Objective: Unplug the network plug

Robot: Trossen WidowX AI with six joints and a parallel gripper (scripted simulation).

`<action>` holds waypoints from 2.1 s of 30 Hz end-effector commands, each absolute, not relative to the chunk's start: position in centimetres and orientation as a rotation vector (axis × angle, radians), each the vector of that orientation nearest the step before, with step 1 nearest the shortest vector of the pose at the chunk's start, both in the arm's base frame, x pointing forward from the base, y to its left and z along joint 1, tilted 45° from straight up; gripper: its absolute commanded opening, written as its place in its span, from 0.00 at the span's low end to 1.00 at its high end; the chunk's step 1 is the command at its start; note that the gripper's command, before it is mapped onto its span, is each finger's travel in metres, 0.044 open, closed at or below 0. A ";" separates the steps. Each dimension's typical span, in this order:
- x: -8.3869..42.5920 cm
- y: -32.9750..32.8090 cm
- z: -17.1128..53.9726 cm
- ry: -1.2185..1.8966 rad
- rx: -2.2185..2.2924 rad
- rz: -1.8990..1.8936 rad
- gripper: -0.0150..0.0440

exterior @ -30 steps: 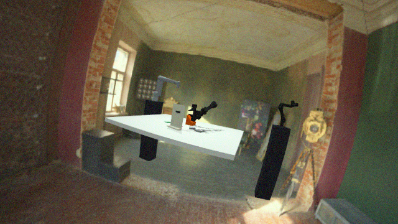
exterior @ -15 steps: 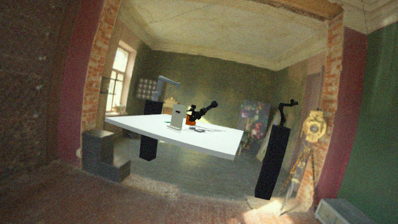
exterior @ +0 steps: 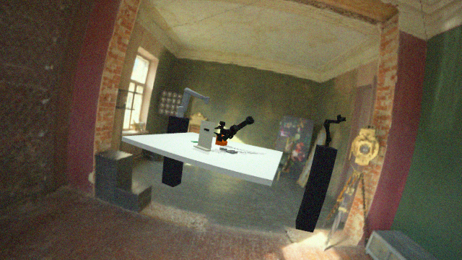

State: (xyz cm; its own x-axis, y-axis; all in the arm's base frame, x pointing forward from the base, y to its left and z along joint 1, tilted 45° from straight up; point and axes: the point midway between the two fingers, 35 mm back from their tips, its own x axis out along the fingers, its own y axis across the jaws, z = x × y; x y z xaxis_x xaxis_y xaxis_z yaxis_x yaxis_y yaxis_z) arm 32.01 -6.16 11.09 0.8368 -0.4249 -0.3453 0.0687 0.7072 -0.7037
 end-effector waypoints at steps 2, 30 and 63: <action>33.2 -6.5 10.6 0.520 -0.744 -0.283 0.52; 36.2 -7.3 10.2 0.519 -0.743 -0.283 0.52; 38.9 -8.1 9.5 0.517 -0.745 -0.284 0.33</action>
